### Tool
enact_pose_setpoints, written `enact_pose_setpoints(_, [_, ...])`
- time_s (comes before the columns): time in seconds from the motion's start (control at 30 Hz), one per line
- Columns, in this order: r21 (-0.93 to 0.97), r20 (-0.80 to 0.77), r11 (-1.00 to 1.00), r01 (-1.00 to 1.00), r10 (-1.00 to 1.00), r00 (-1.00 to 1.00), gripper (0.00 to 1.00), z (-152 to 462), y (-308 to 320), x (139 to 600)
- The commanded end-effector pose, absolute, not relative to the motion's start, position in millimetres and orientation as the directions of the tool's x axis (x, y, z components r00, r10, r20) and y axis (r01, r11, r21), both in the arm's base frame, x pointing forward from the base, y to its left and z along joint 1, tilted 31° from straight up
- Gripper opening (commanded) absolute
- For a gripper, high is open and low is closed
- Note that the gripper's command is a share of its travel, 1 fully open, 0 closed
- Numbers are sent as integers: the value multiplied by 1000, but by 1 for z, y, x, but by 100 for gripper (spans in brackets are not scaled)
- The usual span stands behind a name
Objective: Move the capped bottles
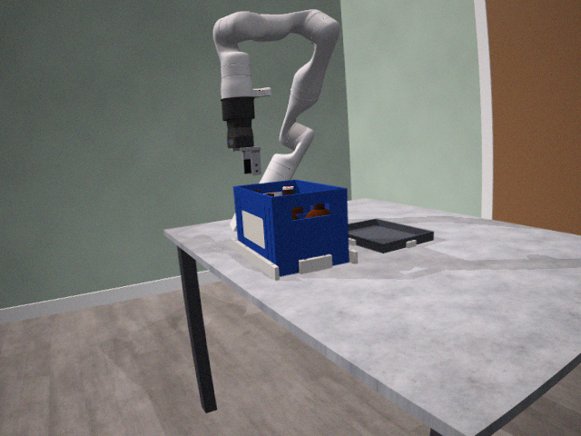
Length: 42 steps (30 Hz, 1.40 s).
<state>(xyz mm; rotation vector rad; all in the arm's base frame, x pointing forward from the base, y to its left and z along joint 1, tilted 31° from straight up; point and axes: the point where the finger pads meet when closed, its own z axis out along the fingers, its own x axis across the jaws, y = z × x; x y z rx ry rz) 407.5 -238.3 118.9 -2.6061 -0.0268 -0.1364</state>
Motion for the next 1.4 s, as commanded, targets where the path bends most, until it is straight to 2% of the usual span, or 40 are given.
enact_pose_setpoints(0.0, [-504,104,-862,45,-8,995,100,120,-239,408])
enact_pose_setpoints(0.43, [-504,104,-862,45,-8,995,100,120,-239,408])
enact_pose_setpoints(1.37, [-507,107,-861,50,-6,994,100,159,-173,406])
